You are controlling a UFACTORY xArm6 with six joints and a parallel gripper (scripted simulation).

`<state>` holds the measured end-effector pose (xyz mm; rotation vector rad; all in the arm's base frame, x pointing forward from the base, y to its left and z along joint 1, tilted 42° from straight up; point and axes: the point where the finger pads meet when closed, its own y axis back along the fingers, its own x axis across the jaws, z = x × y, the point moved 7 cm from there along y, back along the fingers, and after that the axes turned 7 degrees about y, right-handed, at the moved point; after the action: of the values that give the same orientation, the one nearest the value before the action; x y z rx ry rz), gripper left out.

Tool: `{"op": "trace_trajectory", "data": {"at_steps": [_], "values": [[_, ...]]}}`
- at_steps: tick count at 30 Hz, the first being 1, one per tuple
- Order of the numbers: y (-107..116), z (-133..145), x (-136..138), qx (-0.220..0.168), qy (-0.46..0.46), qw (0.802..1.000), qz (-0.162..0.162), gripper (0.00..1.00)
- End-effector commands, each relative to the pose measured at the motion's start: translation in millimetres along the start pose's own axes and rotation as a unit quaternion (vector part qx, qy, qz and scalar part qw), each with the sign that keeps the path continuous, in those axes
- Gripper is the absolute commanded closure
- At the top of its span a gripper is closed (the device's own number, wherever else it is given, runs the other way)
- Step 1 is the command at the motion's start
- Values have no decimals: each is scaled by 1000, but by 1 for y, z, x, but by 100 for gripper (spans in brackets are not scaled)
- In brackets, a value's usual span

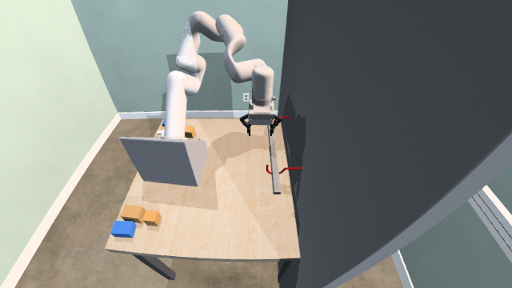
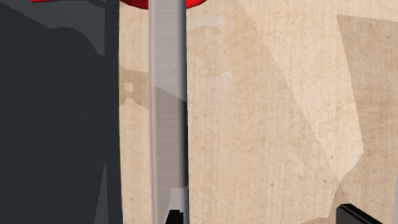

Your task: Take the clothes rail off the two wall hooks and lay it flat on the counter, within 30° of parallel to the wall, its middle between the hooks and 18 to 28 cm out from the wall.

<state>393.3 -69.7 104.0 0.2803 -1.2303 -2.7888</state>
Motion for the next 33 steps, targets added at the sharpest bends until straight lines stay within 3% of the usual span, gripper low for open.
{"op": "trace_trajectory", "data": {"at_steps": [1, 33], "values": [[0, -1, -8, 1, 1, 1000, -1, 0], [-9, -7, -53, 1, 1, 1000, -1, 0]]}}
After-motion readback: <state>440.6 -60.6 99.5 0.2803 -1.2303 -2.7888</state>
